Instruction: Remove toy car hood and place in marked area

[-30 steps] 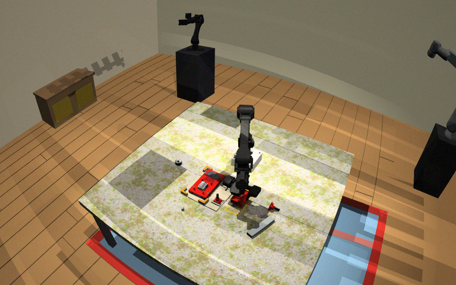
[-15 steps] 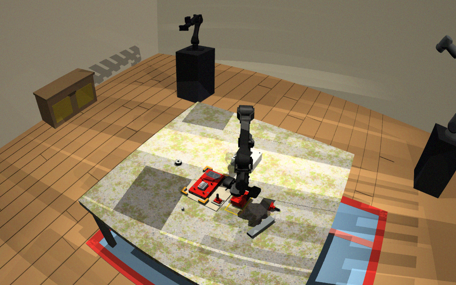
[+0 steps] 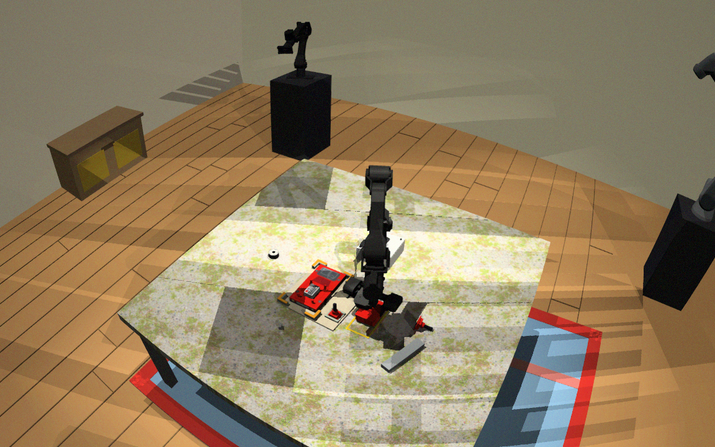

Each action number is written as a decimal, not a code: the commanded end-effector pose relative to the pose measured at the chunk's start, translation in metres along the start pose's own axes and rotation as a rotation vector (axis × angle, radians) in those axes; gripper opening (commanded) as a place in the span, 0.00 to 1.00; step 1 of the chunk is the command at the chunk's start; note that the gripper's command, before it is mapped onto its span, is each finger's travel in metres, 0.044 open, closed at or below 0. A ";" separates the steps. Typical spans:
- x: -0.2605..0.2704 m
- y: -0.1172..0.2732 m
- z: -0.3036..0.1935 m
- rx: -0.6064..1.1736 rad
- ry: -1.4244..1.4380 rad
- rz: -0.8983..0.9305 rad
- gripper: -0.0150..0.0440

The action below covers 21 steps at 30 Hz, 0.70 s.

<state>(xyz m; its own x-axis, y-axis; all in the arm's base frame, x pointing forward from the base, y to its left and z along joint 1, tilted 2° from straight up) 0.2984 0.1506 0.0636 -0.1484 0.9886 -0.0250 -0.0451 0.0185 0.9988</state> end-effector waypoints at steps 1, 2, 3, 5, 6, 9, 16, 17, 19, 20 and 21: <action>0.000 -0.005 -0.001 0.010 0.002 -0.004 0.25; 0.000 -0.006 -0.001 0.010 0.002 -0.004 0.25; 0.000 -0.006 -0.001 0.010 0.002 -0.004 0.25; 0.000 -0.007 -0.001 0.010 0.002 -0.004 0.25; -0.001 -0.008 -0.001 0.010 0.002 -0.004 0.25; -0.001 -0.009 -0.001 0.010 0.002 -0.004 0.25; -0.001 -0.010 -0.001 0.010 0.002 -0.004 0.25; -0.001 -0.010 -0.001 0.010 0.002 -0.004 0.25; 0.000 -0.007 -0.001 0.004 0.000 -0.001 0.34; 0.000 -0.007 -0.001 0.004 0.000 -0.001 0.39; 0.000 -0.007 -0.001 0.004 0.000 -0.001 0.43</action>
<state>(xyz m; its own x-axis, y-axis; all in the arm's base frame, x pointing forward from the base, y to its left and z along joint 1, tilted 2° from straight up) 0.2978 0.1500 0.0562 -0.1479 0.9887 -0.0266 -0.0408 0.0207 0.9990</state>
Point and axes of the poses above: the point midway between the two fingers, 35 mm back from their tips, its own y axis back along the fingers, its own x axis across the jaws, z = x × y, the point moved 6 cm from there along y, back along the fingers, and after that the axes turned 6 degrees about y, right-handed, at the moved point
